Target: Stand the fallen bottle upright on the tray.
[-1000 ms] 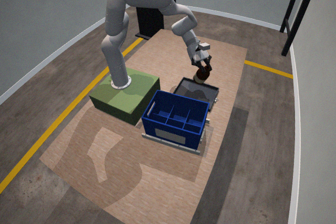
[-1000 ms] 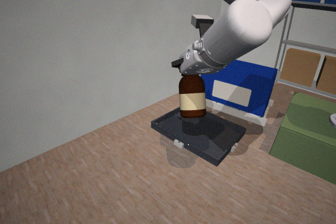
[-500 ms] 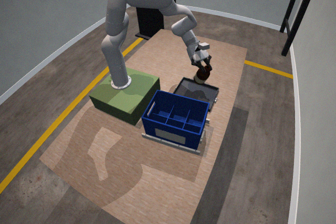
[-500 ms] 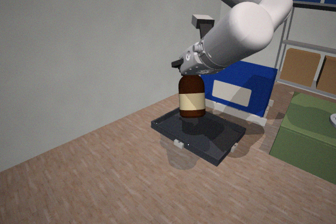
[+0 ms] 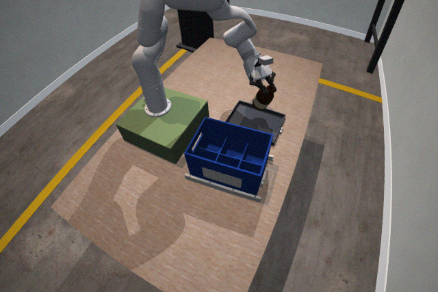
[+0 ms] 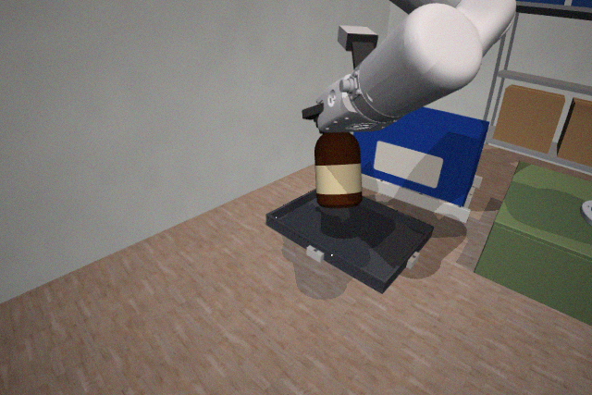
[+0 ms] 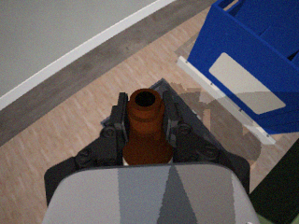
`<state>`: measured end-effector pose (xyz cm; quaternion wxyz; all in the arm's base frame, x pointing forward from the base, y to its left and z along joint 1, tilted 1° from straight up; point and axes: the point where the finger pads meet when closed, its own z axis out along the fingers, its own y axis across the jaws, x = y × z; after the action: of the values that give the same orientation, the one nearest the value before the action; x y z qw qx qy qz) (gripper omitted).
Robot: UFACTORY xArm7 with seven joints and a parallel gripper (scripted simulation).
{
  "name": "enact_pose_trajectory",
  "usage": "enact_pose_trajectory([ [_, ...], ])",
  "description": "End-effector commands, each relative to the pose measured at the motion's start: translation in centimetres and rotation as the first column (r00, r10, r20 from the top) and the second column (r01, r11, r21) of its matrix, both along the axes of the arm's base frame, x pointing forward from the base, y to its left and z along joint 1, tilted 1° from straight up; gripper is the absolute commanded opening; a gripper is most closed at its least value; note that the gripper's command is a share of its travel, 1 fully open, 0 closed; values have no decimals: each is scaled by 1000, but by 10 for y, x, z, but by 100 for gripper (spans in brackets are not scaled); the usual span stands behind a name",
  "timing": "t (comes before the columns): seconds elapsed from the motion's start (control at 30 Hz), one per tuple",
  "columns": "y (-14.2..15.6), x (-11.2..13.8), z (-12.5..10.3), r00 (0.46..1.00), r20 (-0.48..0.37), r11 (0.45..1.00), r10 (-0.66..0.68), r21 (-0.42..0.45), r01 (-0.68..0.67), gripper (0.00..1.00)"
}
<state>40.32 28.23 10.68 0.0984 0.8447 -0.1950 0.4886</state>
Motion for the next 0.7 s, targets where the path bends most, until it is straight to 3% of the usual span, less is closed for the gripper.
enact_pose_trajectory([
  [0.0, 0, 1, 2, 1000, 3, 1000, 0, 3, 0, 0],
  [0.67, -8, 2, 1, 1000, 3, 1000, 0, 3, 0, 0],
])
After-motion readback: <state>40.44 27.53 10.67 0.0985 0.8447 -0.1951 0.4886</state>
